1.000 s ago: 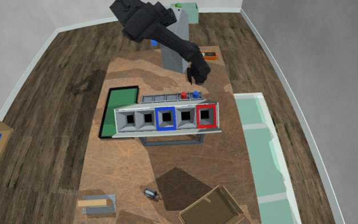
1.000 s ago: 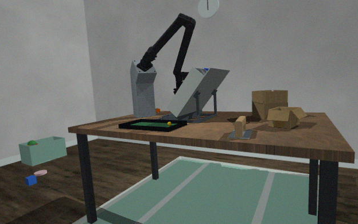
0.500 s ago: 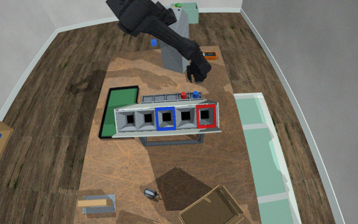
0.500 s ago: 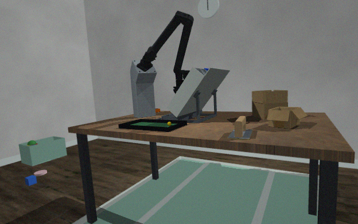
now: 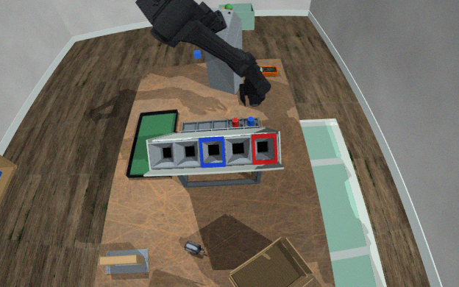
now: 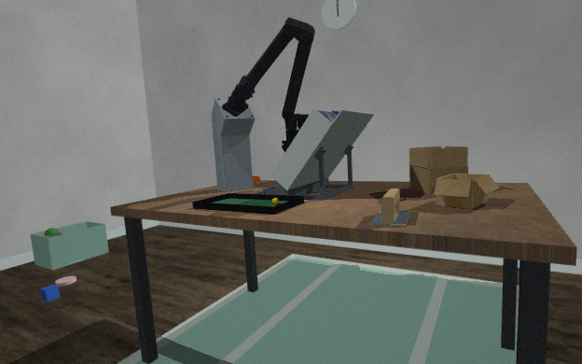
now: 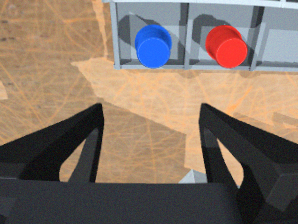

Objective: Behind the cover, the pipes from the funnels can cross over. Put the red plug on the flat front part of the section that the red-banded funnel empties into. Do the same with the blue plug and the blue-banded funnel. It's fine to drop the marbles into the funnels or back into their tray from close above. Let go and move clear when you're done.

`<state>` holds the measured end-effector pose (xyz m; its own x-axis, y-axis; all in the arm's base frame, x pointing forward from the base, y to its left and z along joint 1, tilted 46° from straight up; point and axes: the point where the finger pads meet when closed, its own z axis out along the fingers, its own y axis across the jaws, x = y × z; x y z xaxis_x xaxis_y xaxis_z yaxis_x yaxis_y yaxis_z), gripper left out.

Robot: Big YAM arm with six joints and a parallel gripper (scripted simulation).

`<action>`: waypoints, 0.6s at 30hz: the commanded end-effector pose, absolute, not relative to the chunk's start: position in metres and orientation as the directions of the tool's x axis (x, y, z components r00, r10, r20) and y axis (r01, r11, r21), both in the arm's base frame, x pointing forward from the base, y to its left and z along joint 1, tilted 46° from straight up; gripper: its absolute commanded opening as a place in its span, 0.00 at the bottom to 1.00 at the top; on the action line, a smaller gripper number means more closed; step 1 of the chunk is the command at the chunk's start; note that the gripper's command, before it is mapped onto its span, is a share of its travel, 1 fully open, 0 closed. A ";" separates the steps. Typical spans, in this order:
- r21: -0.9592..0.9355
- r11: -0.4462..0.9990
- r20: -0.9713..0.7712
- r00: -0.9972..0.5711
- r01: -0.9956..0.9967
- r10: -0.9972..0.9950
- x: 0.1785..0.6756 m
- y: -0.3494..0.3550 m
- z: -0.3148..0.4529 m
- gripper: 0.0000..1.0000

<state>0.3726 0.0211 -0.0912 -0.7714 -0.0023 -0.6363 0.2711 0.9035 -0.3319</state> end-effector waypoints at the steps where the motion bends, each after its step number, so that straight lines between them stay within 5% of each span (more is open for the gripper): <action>1: -0.337 0.899 -0.625 -0.780 0.279 0.008 0.367 0.017 -0.097 0.59; 18: -0.343 0.898 -0.623 -0.783 0.276 0.003 0.359 0.010 -0.085 0.59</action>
